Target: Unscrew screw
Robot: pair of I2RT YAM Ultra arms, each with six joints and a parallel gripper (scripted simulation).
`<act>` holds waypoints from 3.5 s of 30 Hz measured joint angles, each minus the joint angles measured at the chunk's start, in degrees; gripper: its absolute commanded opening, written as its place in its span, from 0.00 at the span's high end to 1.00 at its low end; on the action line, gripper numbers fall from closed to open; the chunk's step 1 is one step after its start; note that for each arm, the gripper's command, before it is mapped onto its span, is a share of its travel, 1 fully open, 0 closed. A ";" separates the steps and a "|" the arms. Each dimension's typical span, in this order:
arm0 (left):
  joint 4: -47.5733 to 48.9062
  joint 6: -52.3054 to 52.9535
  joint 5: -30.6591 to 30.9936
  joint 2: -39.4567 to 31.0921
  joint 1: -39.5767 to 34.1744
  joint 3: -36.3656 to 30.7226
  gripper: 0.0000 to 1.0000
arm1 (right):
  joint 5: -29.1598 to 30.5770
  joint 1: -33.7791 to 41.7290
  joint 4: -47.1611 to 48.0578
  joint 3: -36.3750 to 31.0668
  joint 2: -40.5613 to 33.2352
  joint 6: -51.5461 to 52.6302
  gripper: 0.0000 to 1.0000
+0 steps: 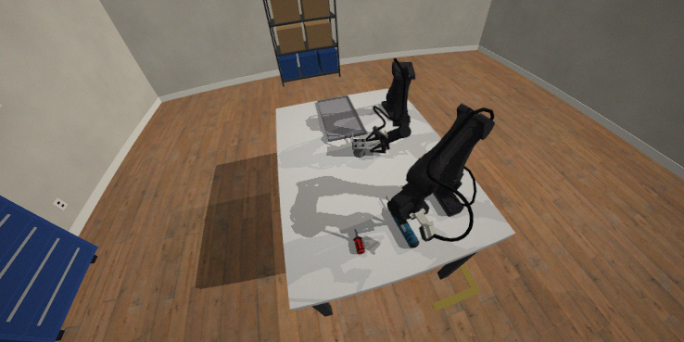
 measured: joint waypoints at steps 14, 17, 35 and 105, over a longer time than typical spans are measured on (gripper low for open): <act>0.00 0.00 0.00 0.00 0.00 0.00 0.35 | -1.40 -1.90 5.31 0.00 1.49 -3.74 0.14; 0.00 0.00 0.00 0.00 0.00 0.00 0.35 | -1.92 -2.62 6.25 0.00 2.03 -4.66 0.14; 0.00 0.00 0.00 0.00 0.00 0.00 0.35 | -3.98 -5.33 11.85 0.50 4.13 -8.94 0.14; 0.00 0.00 0.00 0.00 0.00 0.00 0.35 | -7.58 -8.76 17.44 1.99 6.78 -13.92 0.14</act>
